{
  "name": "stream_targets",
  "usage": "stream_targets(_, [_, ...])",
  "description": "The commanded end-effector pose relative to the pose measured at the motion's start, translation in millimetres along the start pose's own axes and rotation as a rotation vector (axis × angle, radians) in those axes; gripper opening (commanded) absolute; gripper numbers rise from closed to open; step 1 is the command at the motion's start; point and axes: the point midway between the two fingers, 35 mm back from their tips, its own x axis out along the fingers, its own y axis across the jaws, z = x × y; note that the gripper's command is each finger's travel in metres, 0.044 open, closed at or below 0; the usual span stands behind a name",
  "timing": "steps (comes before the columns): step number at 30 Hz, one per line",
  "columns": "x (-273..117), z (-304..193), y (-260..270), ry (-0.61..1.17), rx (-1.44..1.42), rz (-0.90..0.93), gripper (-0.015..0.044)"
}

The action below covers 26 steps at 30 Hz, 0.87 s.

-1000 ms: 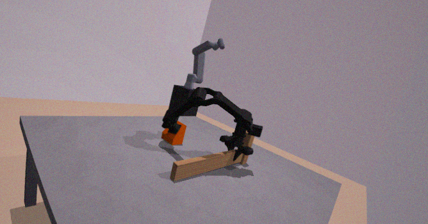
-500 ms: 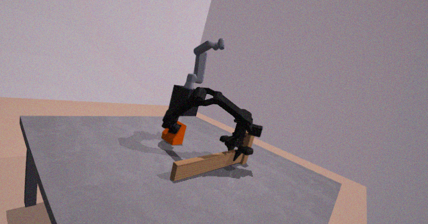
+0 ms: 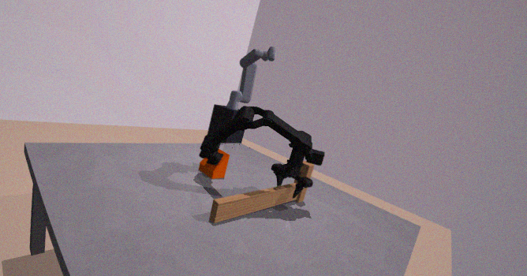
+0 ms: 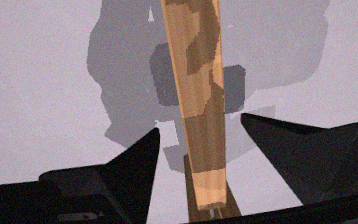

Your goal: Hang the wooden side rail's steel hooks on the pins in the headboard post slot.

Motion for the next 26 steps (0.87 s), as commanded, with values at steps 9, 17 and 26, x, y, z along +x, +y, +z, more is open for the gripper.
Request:
stream_targets(9, [-24.6, 15.2, 2.2, 0.013, 0.008, 0.011, 0.0440])
stream_targets(17, [-21.9, 26.4, 2.4, 0.010, 0.012, 0.003, 0.0440])
stream_targets(26, [-21.9, 26.4, 2.4, 0.010, 0.012, 0.003, 0.0440])
